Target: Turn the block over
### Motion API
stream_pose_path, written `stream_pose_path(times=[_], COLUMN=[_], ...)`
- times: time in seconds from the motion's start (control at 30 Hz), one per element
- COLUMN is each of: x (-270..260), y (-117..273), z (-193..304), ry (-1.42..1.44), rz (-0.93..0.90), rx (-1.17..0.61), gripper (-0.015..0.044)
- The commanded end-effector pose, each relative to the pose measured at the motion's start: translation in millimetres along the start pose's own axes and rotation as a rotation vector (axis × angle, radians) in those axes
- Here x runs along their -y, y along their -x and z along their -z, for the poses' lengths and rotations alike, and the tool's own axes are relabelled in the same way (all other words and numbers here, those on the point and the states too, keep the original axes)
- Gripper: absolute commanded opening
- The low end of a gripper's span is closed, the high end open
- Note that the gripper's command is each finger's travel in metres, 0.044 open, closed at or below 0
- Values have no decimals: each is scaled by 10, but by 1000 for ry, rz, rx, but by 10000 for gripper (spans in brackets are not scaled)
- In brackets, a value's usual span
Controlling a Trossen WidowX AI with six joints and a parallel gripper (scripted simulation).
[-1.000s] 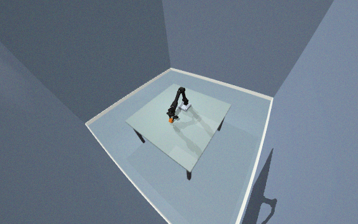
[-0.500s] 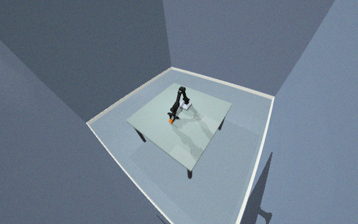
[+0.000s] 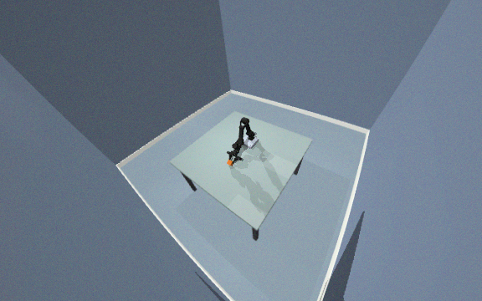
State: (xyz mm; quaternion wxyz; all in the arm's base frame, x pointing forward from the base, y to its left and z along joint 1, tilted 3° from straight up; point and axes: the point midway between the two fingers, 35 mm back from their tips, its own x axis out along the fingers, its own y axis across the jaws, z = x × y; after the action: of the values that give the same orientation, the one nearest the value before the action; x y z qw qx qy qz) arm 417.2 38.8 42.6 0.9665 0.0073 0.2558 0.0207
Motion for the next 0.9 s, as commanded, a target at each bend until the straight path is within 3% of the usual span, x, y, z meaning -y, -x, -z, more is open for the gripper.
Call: stream_pose_path(times=[0.0, 0.7, 0.87], x=[10, 12, 12], y=[44, 89, 89], z=[35, 17, 17], ry=[1, 1, 1], rz=[5, 5, 5], rx=[51, 104, 104], gripper=[0, 0, 131])
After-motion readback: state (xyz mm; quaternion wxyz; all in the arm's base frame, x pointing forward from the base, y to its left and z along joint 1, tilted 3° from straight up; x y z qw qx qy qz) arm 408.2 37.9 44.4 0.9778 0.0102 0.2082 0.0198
